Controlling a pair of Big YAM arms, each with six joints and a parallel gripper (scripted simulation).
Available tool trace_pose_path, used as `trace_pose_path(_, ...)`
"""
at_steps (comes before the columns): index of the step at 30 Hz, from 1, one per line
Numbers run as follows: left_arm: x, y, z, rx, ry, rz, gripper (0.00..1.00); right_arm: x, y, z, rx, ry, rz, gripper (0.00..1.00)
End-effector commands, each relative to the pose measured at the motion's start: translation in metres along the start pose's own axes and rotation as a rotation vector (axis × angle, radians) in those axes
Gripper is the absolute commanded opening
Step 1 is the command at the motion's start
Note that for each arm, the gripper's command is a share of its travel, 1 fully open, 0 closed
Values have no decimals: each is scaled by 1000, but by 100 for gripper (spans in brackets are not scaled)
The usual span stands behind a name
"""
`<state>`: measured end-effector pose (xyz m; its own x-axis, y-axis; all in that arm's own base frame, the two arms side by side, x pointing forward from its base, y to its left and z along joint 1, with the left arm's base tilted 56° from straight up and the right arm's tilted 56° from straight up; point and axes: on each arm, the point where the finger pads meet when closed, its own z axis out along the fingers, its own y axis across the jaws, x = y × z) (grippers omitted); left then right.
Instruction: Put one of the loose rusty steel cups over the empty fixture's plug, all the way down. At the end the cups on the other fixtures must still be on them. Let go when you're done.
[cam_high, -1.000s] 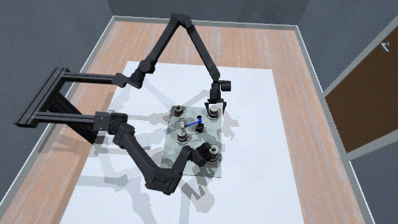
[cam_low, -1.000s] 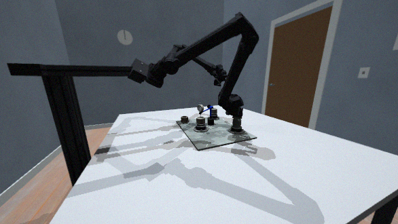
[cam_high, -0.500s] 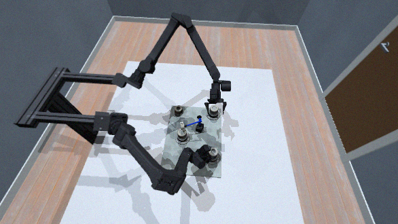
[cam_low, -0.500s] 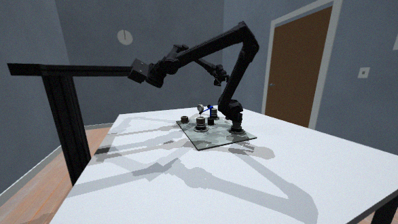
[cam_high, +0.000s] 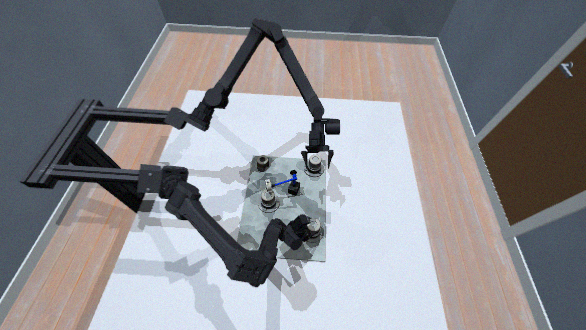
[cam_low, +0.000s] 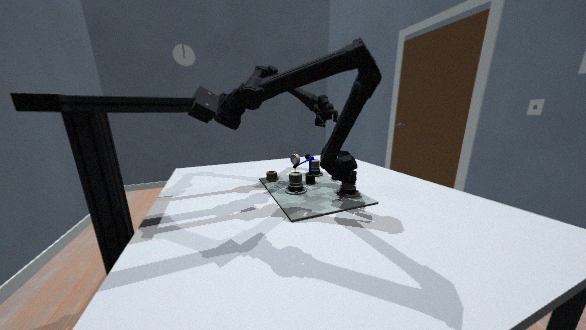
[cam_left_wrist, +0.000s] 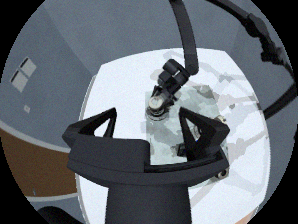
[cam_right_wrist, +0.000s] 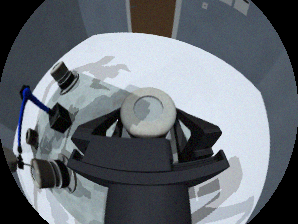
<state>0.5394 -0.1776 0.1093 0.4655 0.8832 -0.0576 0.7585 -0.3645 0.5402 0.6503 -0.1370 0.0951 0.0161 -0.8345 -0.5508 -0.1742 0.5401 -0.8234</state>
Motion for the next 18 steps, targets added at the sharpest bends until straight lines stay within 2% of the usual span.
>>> trace_pose_path(1, 1, 17, -8, -30, 0, 14, 100, -36, -7, 3, 13, -48, -26, 78)
trace_pose_path(3, 1, 17, -8, -30, 0, 14, 100, -37, -7, 2, 15, -53, -28, 100)
trace_pose_path(8, 1, 17, -8, -30, 0, 14, 100, -20, -17, -18, 43, -26, -48, 100)
trace_pose_path(18, -1, 10, -6, -4, -11, 33, 100, -18, -15, -52, 43, -23, -49, 100)
